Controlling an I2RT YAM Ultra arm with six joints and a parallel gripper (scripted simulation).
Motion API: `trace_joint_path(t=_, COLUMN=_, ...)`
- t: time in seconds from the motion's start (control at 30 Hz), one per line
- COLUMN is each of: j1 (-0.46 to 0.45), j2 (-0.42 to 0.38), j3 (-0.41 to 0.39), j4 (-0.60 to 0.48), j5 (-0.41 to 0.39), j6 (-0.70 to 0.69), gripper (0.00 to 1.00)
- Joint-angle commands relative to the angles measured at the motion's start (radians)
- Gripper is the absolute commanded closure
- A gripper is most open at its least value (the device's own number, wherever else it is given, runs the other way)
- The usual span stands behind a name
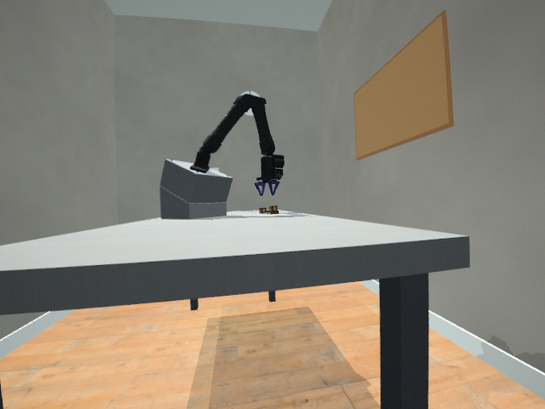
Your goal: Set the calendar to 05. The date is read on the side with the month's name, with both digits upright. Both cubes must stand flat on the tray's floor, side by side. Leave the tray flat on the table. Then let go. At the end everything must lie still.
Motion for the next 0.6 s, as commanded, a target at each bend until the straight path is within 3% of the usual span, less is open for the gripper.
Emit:
trace_joint_path(t=0.0, j1=0.024, j2=0.001, j3=0.0, j4=0.009, j5=0.006, j6=-0.172, gripper=0.0)
trace_joint_path(t=0.57, j1=0.089, j2=0.036, j3=-0.004, j4=0.026, j5=0.021, j6=-0.678, gripper=0.0)
